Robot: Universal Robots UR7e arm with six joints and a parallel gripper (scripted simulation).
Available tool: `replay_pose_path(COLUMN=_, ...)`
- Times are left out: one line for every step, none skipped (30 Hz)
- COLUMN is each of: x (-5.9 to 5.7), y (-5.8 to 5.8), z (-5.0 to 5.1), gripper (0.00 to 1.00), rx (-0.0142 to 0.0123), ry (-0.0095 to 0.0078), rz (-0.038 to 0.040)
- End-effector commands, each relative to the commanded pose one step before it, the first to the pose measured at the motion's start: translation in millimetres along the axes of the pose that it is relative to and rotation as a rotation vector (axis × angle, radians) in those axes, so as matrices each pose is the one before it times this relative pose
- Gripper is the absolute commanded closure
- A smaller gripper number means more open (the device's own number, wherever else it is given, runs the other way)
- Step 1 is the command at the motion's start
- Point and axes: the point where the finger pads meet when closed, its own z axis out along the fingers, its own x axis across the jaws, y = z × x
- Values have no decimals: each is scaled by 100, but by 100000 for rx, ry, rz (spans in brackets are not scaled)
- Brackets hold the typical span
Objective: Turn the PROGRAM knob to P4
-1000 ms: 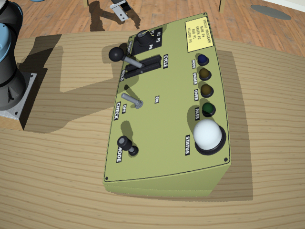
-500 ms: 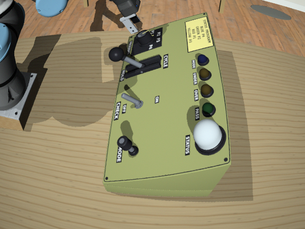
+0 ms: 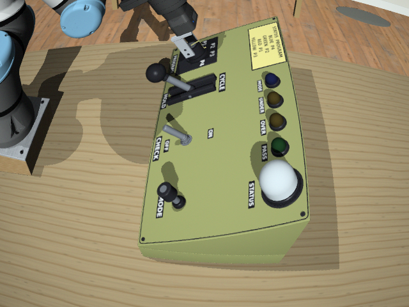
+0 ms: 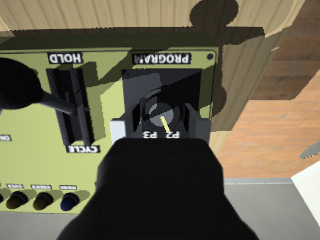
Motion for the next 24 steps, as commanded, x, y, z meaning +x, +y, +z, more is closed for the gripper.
replay_pose_path(x=13, y=71, z=586, gripper=0, rx=-230, ry=62, rz=22)
replay_pose_path(x=0, y=0, z=125, gripper=0, rx=0, ry=0, rz=0)
replay_pose_path(x=0, y=1, z=106, gripper=0, rx=0, ry=0, rz=0)
replay_pose_path(x=0, y=0, z=88, gripper=0, rx=0, ry=0, rz=0)
replay_pose_path(x=0, y=0, z=71, gripper=0, rx=0, ry=0, rz=0)
replay_pose_path(x=0, y=0, z=56, gripper=0, rx=0, ry=0, rz=0)
replay_pose_path(x=0, y=0, z=41, gripper=0, rx=0, ry=0, rz=0)
replay_pose_path(x=0, y=0, z=29, gripper=0, rx=0, ry=0, rz=0)
replay_pose_path(x=0, y=0, z=18, gripper=0, rx=0, ry=0, rz=0)
replay_pose_path(x=0, y=0, z=10, gripper=0, rx=0, ry=0, rz=0)
replay_pose_path(x=0, y=0, z=4, gripper=0, rx=0, ry=0, rz=0)
replay_pose_path(x=0, y=0, z=1, gripper=0, rx=0, ry=0, rz=0)
replay_pose_path(x=0, y=0, z=0, gripper=0, rx=0, ry=0, rz=0)
replay_pose_path(x=0, y=0, z=0, gripper=0, rx=0, ry=0, rz=0)
replay_pose_path(x=0, y=0, z=0, gripper=0, rx=0, ry=0, rz=0)
replay_pose_path(x=0, y=0, z=0, gripper=0, rx=0, ry=0, rz=0)
replay_pose_path(x=0, y=0, z=0, gripper=0, rx=0, ry=0, rz=0)
replay_pose_path(x=0, y=0, z=0, gripper=0, rx=0, ry=0, rz=0)
replay_pose_path(x=0, y=0, z=0, gripper=0, rx=0, ry=0, rz=0)
replay_pose_path(x=0, y=0, z=0, gripper=0, rx=0, ry=0, rz=0)
replay_pose_path(x=0, y=0, z=0, gripper=0, rx=0, ry=0, rz=0)
replay_pose_path(x=0, y=0, z=0, gripper=0, rx=0, ry=0, rz=0)
replay_pose_path(x=0, y=0, z=0, gripper=0, rx=0, ry=0, rz=0)
replay_pose_path(x=0, y=0, z=0, gripper=0, rx=0, ry=0, rz=0)
